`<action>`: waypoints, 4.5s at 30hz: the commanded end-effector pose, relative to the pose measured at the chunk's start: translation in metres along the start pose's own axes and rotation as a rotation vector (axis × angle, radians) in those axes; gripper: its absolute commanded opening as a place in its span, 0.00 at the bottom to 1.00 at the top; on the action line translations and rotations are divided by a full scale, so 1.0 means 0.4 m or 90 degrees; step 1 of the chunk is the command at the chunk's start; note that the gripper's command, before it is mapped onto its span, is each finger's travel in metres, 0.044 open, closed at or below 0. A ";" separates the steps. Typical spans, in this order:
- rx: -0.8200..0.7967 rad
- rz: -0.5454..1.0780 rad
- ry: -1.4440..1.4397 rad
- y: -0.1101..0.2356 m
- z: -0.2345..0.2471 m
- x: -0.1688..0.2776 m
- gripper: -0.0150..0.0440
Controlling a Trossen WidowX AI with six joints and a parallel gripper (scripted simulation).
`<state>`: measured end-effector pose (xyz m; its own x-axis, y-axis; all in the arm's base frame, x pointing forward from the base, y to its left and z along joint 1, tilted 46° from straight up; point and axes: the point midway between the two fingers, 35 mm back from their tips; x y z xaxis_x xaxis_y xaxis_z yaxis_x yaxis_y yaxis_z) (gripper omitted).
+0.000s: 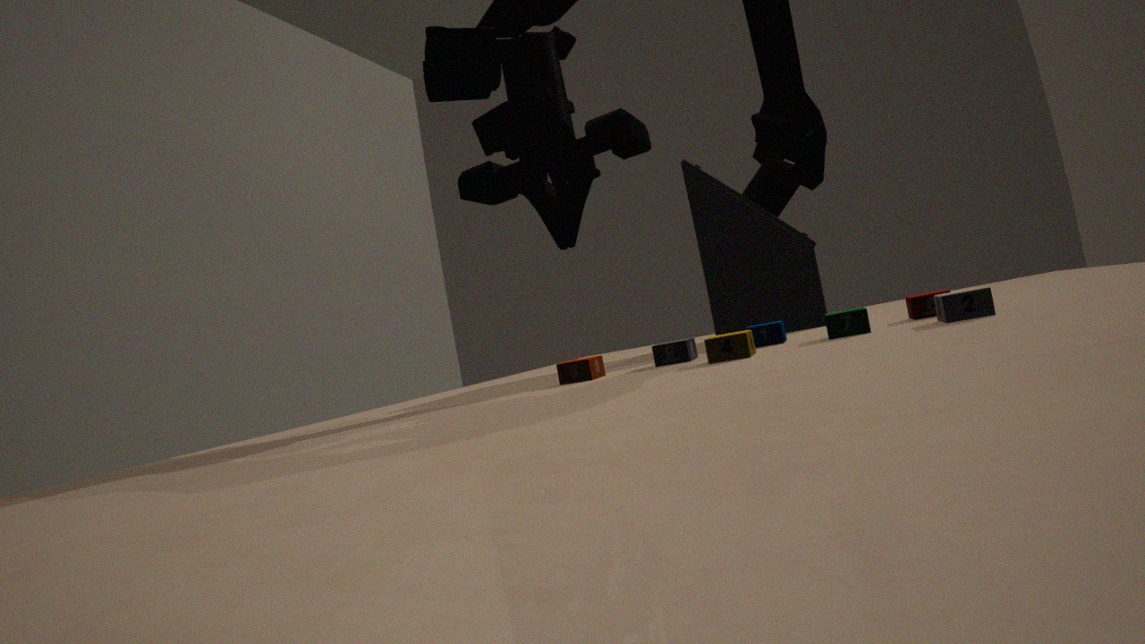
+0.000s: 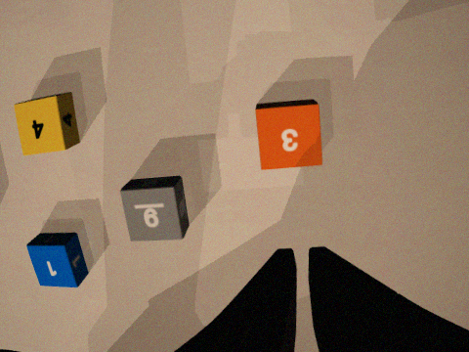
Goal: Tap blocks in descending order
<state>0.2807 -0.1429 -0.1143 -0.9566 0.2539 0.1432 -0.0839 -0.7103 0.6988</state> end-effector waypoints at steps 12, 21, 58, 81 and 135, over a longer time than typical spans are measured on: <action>0.001 0.002 0.022 -0.204 -0.007 -0.005 0.29; 0.001 0.002 0.022 -0.214 -0.007 -0.006 0.29; 0.004 0.001 0.022 0.000 -0.009 -0.006 0.29; -0.004 0.003 0.021 -0.001 0.755 0.085 0.29; -0.004 0.004 0.021 -0.104 0.767 0.087 0.29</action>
<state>0.3338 0.1182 0.0573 -0.9660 0.2178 0.1394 -0.0613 -0.7166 0.6947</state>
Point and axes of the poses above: the point midway between the two fingers, 35 mm back from their tips, its own y axis back along the fingers, its own z axis across the jaws, x = y × z, and after that the axes turned 8 degrees about -y, right-handed
